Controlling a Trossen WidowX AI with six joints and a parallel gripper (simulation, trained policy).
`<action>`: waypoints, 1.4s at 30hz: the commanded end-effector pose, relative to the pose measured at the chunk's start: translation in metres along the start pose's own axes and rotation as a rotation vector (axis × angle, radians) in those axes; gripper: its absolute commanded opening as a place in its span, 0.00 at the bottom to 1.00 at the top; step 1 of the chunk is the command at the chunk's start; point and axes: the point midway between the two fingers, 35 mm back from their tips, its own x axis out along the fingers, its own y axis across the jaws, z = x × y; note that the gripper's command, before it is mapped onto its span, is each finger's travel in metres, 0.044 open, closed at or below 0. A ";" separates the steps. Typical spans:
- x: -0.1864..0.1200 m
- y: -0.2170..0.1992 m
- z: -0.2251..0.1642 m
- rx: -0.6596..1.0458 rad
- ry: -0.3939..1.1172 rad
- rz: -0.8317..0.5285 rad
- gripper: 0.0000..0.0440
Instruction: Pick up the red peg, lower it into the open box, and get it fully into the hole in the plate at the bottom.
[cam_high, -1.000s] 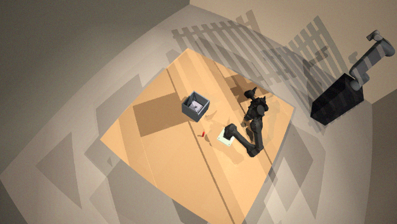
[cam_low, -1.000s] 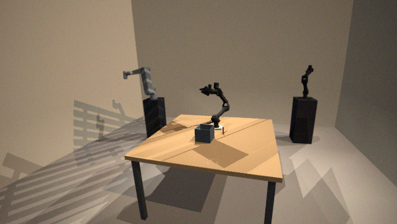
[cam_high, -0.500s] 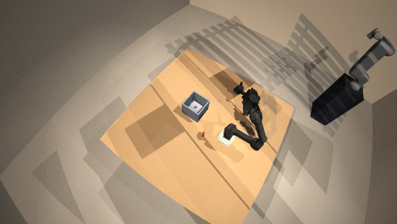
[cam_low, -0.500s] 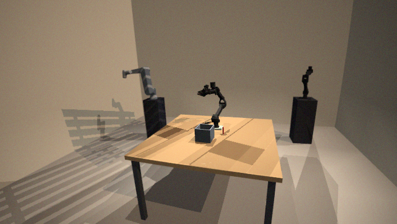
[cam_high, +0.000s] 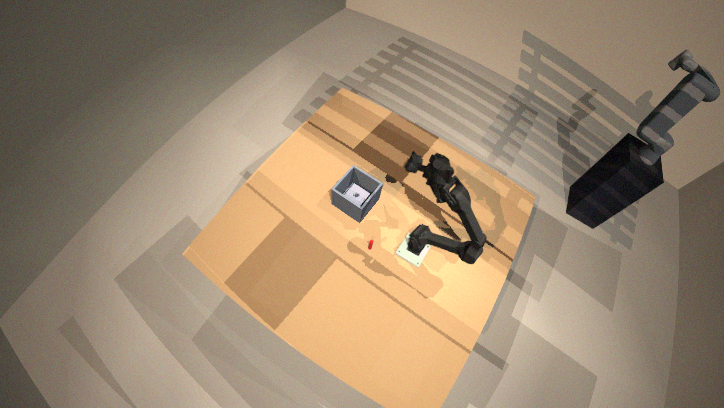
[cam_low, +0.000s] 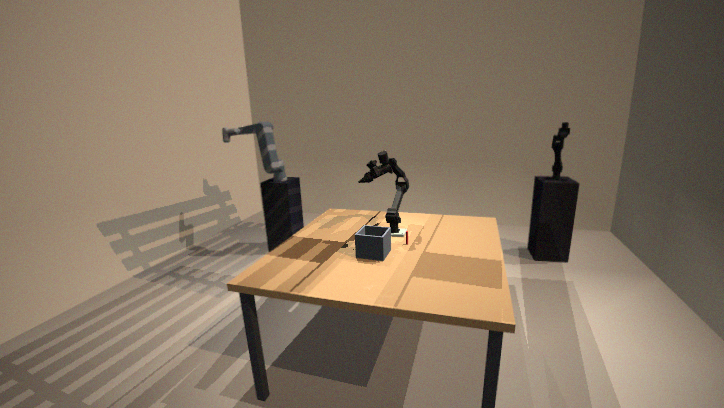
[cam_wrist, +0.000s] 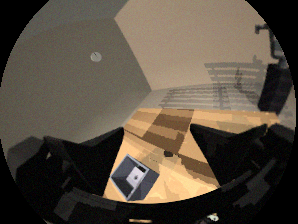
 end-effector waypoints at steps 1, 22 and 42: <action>0.006 0.012 -0.013 -0.001 0.075 0.033 1.00; 0.007 0.096 -0.109 0.069 0.618 0.228 1.00; -0.032 0.121 -0.211 0.055 1.119 0.109 1.00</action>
